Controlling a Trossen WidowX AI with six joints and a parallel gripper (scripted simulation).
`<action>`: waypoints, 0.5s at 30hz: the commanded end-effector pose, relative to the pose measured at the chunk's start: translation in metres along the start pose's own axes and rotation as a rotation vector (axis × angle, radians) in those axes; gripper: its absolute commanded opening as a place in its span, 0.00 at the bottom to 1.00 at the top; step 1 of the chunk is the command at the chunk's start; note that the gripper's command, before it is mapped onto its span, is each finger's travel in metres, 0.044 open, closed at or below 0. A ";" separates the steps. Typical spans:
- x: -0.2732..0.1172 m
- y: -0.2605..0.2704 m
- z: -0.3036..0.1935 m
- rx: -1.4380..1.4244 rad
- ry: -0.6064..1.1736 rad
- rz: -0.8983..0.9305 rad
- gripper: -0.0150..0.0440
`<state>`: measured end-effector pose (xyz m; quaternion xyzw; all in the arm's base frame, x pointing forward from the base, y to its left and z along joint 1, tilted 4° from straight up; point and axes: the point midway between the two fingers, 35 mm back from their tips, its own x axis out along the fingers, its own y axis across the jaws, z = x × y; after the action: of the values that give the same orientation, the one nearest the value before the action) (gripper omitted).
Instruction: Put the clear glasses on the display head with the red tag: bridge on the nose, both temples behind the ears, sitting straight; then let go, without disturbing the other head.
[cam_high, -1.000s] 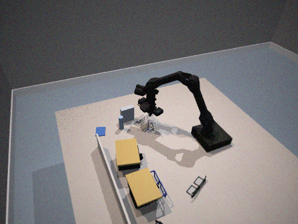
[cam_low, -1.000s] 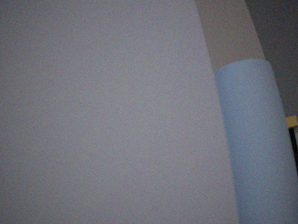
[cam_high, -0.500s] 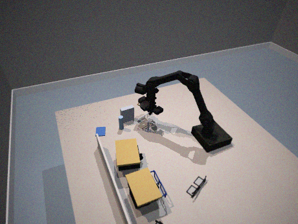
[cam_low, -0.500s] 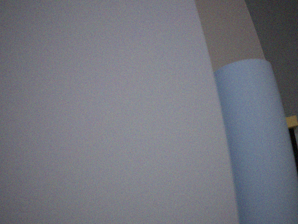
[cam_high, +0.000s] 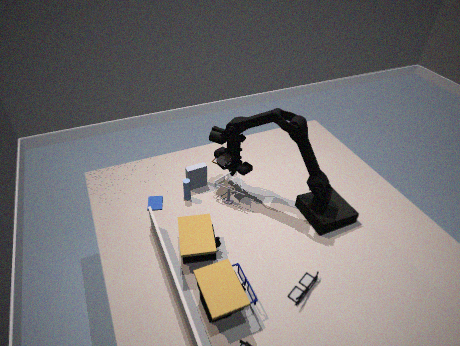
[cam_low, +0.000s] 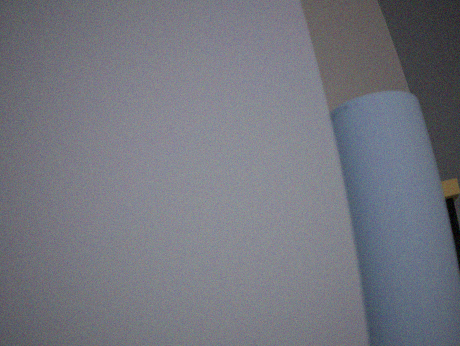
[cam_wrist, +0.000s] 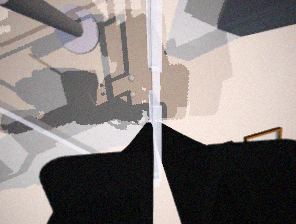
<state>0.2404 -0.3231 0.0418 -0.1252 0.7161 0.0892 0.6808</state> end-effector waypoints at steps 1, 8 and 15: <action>0.000 -0.003 -0.006 0.000 0.007 -0.001 0.25; 0.000 -0.005 -0.013 0.000 0.008 -0.001 0.25; 0.000 -0.006 -0.019 0.000 0.008 -0.001 0.25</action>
<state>0.2294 -0.3318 0.0424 -0.1250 0.7165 0.0891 0.6805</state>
